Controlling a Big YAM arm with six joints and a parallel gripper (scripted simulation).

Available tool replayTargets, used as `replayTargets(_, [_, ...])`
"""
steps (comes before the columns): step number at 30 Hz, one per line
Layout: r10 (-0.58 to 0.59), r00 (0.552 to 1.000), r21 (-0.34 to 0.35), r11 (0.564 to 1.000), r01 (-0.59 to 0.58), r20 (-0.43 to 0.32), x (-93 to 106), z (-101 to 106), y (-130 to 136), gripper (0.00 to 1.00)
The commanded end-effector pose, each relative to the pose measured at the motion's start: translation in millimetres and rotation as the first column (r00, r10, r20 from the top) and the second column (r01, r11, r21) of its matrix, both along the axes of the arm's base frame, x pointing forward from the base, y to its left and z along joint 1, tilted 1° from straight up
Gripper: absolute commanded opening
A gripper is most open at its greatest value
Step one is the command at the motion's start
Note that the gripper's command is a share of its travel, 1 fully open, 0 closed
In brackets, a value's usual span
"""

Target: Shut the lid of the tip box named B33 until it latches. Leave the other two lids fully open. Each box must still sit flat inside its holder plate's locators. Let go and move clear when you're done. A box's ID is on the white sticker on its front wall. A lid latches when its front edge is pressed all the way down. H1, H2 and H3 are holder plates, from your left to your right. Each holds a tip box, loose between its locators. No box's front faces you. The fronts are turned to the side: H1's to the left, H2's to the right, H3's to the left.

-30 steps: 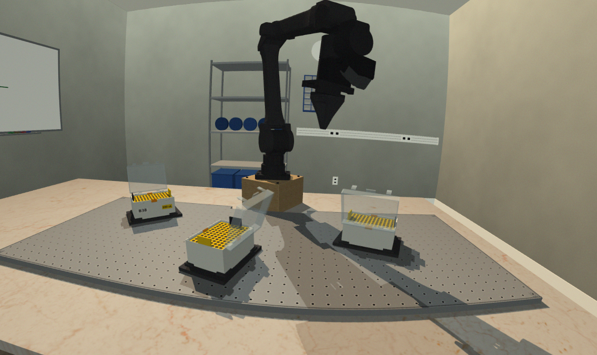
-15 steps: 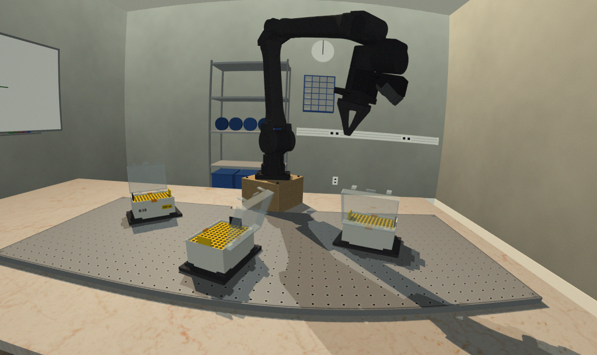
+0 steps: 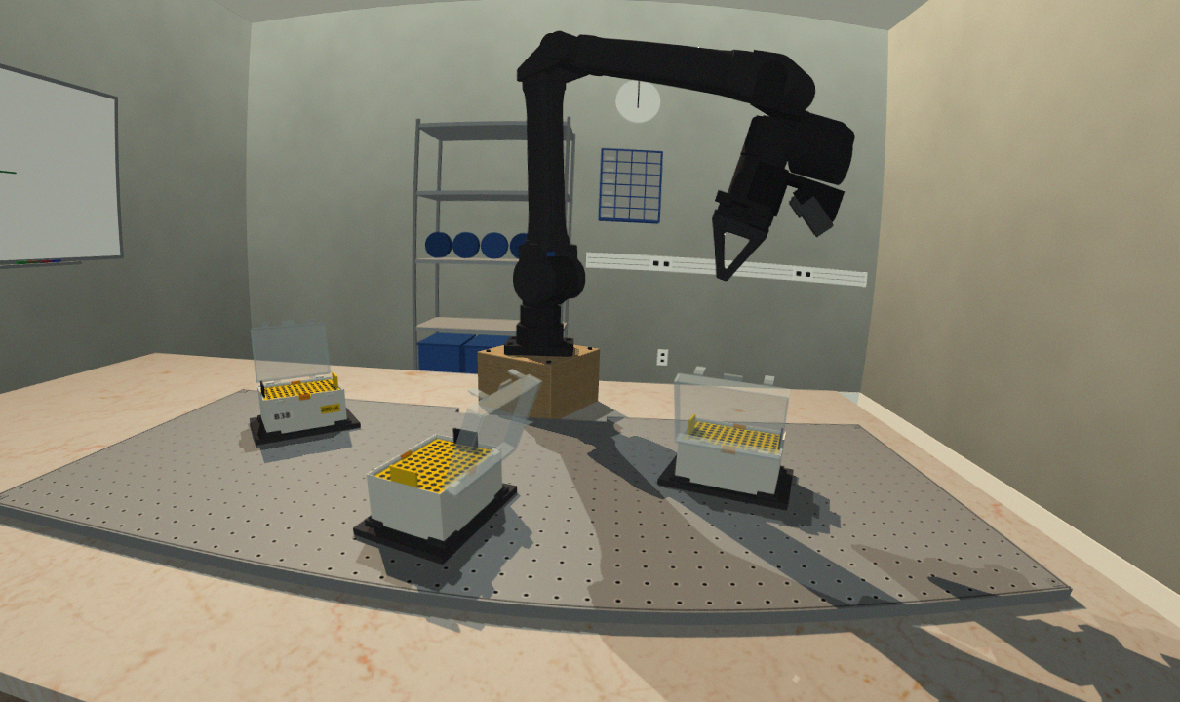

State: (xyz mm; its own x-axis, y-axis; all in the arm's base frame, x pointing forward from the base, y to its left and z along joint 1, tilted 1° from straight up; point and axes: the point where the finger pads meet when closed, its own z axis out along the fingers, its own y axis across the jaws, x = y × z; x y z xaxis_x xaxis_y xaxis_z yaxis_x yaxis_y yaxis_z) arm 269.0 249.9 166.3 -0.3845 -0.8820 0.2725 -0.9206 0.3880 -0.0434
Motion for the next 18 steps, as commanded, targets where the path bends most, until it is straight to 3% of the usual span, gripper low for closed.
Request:
replayTargets(1, [0.099,0.995,-0.002,0.995,-0.099,0.003,0.1,10,27,0.00])
replayTargets(9, [0.234,0.972,-0.045,0.971,-0.235,-0.034,-20.6,3,50,0.00])
replayTargets(12, [0.215,0.976,-0.033,0.976,-0.216,-0.025,-30.3,-1,64,0.00])
replayTargets(15, [0.215,0.976,-0.030,0.976,-0.216,-0.019,-33.1,2,59,0.00])
replayTargets(16, [0.192,0.980,-0.063,0.979,-0.195,-0.053,-32.3,-22,44,0.00])
replayTargets(18, [0.193,0.980,-0.065,0.978,-0.197,-0.055,-32.1,-33,44,0.00])
